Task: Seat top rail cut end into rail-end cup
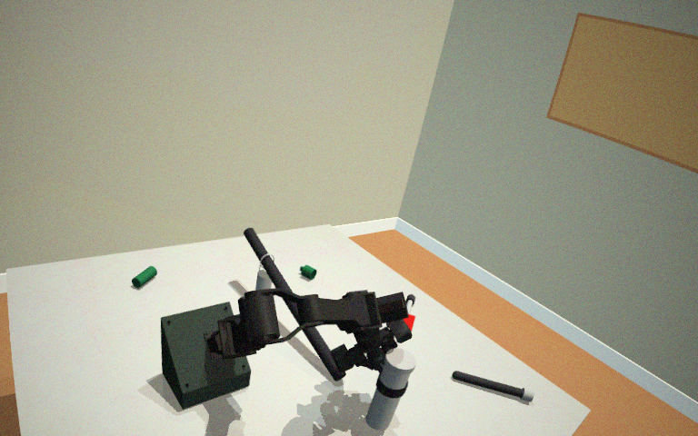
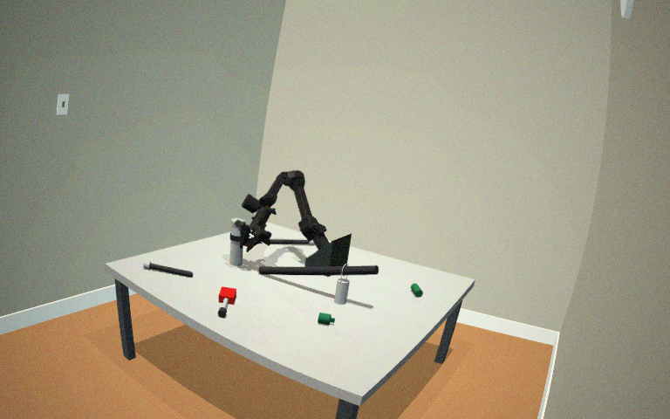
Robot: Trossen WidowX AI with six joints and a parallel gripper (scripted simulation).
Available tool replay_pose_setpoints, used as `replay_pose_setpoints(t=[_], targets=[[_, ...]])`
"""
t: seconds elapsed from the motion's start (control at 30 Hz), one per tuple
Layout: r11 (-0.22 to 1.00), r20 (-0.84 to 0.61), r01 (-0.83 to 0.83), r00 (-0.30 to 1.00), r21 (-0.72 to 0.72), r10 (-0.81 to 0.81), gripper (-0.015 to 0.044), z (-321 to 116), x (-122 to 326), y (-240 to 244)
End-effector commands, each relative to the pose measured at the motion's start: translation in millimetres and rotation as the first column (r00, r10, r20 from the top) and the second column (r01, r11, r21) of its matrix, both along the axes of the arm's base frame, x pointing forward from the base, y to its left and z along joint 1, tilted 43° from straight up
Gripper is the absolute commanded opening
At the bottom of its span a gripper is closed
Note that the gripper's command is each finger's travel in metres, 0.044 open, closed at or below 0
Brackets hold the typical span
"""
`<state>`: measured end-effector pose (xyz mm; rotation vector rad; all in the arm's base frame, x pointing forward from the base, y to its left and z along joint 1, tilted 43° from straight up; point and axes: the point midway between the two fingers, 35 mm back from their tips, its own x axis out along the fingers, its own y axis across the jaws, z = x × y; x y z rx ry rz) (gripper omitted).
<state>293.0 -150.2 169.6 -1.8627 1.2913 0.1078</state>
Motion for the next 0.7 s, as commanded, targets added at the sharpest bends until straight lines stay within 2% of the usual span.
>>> replay_pose_setpoints(t=[0.0,0.67], targets=[[0.999,-0.039,-0.043,0.998,0.001,0.043,0.0000,-2.7,-4.0,1.9],[0.992,-0.118,-0.126,0.985,0.007,0.126,0.0000,-4.6,-14.3,3.9]])
